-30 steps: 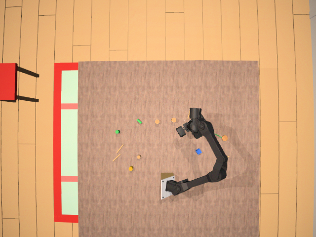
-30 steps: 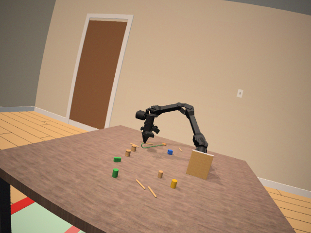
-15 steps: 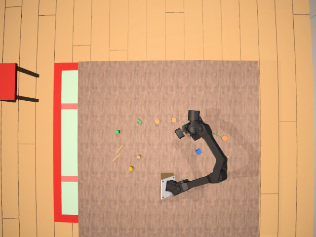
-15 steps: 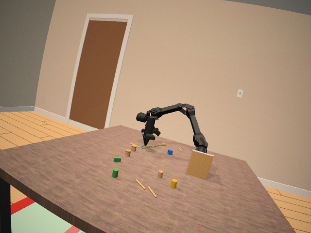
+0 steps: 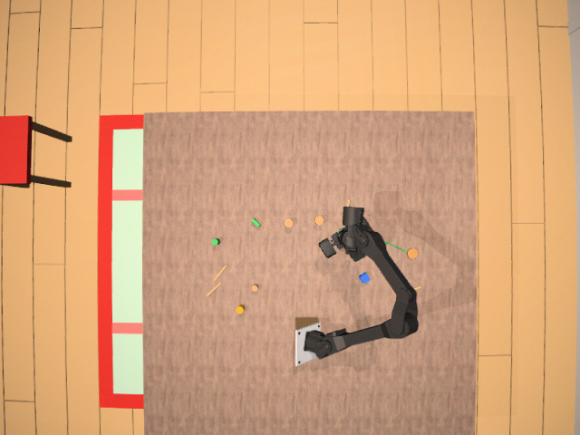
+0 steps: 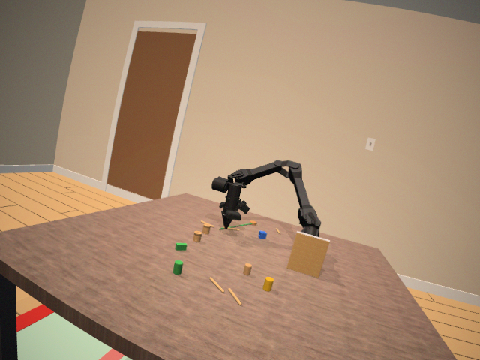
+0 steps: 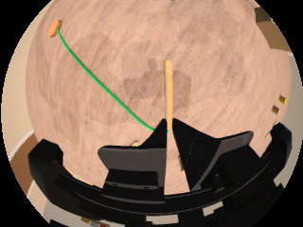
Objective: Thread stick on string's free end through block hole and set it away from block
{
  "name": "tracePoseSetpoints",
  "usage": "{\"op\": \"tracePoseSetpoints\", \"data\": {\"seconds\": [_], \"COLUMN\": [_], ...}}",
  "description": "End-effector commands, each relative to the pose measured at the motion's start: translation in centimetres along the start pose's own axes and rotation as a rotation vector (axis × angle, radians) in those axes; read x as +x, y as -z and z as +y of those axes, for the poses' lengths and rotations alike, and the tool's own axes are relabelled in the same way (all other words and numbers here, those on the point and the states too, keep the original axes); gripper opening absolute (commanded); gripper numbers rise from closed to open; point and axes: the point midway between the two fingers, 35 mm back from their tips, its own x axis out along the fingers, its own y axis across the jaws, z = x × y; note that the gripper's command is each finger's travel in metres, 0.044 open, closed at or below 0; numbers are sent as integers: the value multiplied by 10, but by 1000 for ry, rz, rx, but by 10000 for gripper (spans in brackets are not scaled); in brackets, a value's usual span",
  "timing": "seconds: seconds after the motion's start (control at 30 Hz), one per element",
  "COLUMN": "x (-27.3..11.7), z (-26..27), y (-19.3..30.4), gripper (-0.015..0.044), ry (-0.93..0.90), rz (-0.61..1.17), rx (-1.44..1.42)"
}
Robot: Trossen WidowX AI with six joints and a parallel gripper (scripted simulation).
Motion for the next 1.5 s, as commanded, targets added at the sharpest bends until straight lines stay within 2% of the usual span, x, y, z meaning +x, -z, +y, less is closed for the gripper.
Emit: {"op": "tracePoseSetpoints", "data": {"seconds": [0.0,1.47], "x": [2,6], "z": [-2,-3], "y": [-3,-52], "gripper": [0,0], "ry": [-3,-2], "rz": [1,1], "rx": [0,-1]}}
